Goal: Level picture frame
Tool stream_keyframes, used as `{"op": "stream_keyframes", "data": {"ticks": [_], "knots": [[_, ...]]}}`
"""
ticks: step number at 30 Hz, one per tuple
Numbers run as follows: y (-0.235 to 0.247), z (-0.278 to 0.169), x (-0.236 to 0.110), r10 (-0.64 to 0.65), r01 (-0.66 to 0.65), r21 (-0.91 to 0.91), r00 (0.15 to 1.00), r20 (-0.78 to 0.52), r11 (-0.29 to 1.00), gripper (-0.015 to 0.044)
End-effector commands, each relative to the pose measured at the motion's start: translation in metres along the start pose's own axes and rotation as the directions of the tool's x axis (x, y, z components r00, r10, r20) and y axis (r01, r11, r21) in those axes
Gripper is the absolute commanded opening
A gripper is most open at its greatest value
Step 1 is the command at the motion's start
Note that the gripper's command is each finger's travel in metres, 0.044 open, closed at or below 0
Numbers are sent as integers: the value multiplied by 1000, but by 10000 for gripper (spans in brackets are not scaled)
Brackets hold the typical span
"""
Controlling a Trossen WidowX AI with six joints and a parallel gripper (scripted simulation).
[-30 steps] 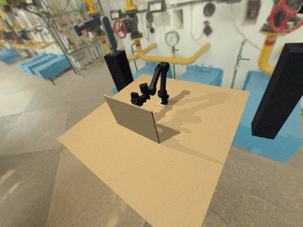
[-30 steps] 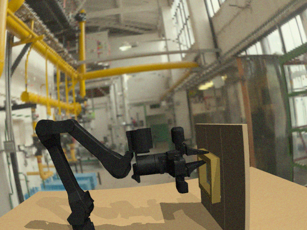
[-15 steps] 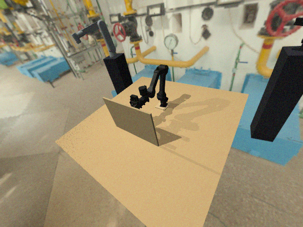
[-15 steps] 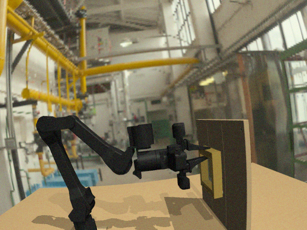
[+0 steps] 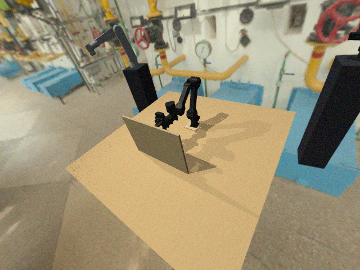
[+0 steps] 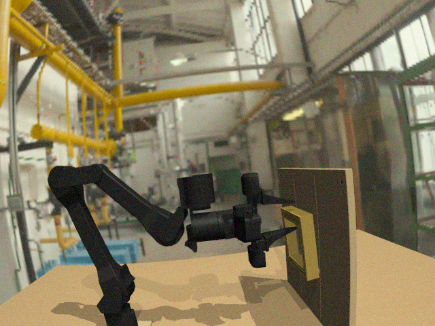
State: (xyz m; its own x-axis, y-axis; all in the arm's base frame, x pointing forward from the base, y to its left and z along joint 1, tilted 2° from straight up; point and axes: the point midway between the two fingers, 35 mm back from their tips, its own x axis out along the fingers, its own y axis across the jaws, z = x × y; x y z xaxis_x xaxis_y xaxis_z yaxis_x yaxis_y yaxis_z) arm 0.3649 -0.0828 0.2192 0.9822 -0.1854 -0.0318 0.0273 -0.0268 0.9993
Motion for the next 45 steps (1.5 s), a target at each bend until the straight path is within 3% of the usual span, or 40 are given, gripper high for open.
{"op": "stream_keyframes", "data": {"ticks": [1,10,16,27,45], "knots": [[4,0,-22,5,-5,33,1000,-2,999,260],[-5,-1,-89,6,-7,143,1000,2,990,260],[5,7,-97,13,-14,168,1000,7,986,260],[25,17,-179,-1,-1,404,1000,3,915,260],[25,17,-181,-1,0,408,1000,3,913,260]]}}
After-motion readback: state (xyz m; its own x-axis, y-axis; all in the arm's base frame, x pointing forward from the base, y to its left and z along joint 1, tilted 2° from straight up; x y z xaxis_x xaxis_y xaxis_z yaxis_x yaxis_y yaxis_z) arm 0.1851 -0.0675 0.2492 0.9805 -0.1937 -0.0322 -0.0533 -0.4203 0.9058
